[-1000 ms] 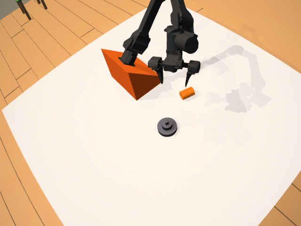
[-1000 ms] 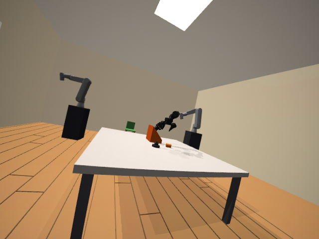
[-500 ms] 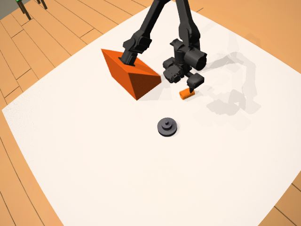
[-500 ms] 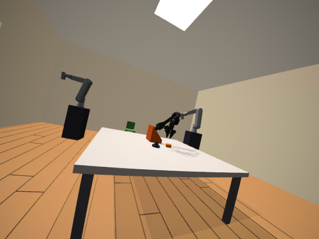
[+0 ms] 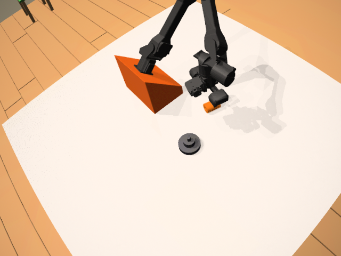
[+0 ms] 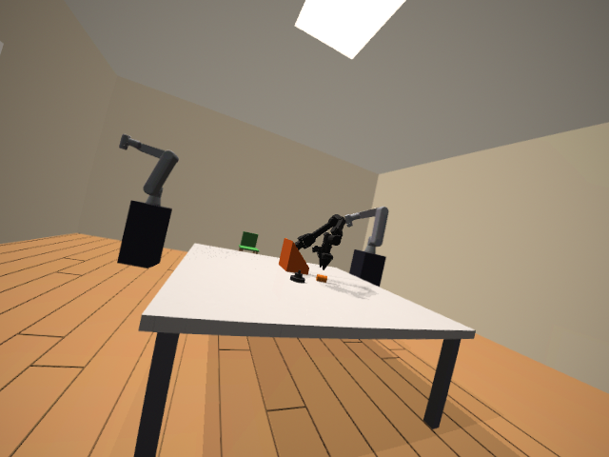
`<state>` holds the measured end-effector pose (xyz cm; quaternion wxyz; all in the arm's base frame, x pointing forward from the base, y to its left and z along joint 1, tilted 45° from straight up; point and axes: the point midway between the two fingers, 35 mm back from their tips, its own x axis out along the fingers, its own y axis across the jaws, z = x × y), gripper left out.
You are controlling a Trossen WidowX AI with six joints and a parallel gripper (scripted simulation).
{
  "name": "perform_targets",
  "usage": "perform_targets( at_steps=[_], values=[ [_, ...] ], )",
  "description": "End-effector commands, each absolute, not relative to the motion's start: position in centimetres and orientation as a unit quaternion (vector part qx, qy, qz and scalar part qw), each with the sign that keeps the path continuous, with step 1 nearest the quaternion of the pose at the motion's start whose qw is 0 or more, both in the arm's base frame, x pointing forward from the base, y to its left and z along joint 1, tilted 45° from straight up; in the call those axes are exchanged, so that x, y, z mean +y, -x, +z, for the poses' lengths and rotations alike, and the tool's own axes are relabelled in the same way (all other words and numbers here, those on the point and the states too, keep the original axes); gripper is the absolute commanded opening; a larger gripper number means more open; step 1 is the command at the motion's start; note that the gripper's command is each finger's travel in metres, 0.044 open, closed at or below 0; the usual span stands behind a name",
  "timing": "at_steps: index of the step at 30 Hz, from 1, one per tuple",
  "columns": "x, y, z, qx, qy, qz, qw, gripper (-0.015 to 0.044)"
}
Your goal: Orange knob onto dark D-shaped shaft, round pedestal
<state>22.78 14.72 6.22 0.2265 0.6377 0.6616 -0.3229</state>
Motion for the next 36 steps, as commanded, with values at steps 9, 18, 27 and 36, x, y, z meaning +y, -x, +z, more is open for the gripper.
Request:
perform_targets(
  at_steps=[9, 18, 27, 36],
  values=[
    [16.5, -22.2, 4.3, 0.665, -0.634, -0.328, 0.219, 0.044],
    [17.6, -22.1, 3.3, 0.665, -0.634, -0.329, 0.219, 0.044],
    [18.6, -21.9, 2.3, 0.665, -0.634, -0.328, 0.218, 0.044],
    [19.5, -21.7, 1.5, 0.666, -0.634, -0.328, 0.217, 0.044]
  ],
)
